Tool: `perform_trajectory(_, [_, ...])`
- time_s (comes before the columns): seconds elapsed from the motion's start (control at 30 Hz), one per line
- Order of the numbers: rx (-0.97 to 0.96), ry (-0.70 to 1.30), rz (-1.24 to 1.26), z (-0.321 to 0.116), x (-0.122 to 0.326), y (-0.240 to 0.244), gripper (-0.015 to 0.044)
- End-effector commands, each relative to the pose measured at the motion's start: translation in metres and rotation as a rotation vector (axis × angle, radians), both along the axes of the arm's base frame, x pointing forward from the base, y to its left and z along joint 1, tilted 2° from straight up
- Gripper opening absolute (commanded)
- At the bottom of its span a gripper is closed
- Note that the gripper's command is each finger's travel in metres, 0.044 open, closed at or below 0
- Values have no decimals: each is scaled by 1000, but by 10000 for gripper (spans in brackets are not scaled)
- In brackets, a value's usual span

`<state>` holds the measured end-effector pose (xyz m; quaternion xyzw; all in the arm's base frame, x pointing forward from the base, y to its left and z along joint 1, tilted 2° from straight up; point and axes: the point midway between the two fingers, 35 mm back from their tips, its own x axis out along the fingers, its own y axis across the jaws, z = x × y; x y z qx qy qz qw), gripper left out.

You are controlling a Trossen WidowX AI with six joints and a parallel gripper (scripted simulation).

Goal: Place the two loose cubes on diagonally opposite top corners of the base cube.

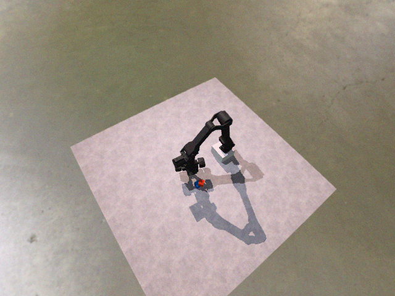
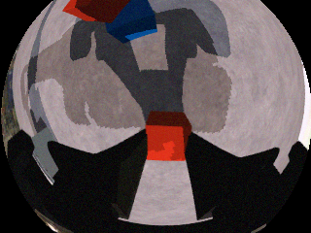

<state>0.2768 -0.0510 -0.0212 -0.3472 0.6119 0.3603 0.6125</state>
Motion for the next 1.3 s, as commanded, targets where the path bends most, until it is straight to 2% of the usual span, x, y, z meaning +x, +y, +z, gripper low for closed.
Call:
perform_trajectory(0.0, [-5, 2, 4, 0, -1, -1, 105])
perform_trajectory(1.27, [-5, 1, -1, 109, 1, -2, 105])
